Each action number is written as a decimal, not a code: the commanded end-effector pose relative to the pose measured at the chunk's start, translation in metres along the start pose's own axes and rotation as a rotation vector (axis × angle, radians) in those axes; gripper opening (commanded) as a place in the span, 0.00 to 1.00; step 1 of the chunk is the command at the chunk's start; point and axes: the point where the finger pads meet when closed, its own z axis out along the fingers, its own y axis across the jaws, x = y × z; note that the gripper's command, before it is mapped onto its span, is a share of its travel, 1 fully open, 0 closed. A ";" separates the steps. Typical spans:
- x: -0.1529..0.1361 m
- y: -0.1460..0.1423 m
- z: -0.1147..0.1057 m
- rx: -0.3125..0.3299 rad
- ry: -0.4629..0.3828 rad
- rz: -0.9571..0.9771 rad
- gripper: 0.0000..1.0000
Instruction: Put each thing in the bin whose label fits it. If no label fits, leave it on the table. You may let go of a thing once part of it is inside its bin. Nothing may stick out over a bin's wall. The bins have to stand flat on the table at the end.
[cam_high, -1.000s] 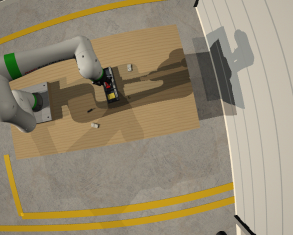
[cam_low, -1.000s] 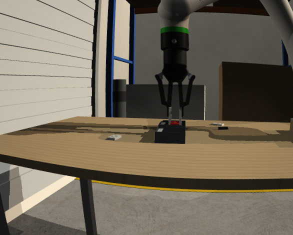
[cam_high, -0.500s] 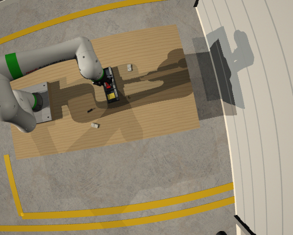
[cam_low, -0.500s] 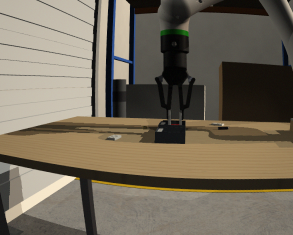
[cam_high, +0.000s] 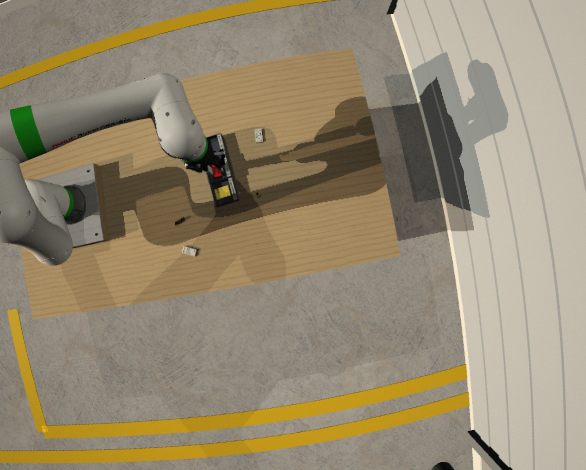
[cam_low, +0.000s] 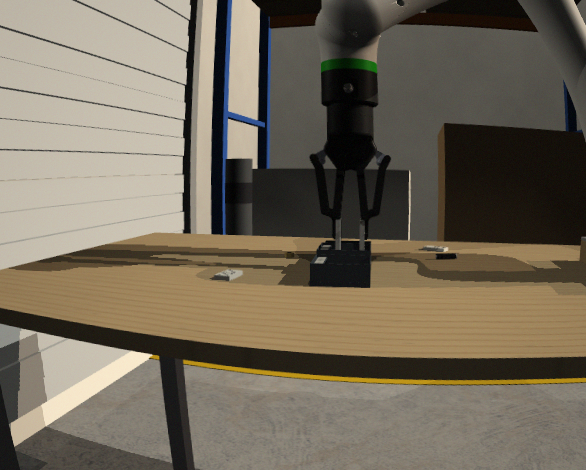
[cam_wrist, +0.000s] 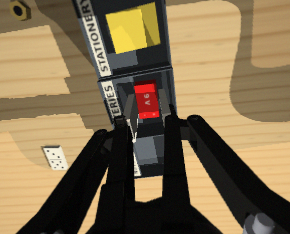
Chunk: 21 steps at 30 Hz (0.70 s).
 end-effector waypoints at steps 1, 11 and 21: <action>0.000 0.000 0.000 0.000 0.000 0.000 0.28; 0.000 0.000 -0.010 0.000 0.000 0.000 0.28; 0.000 0.000 -0.023 0.000 0.000 0.000 0.28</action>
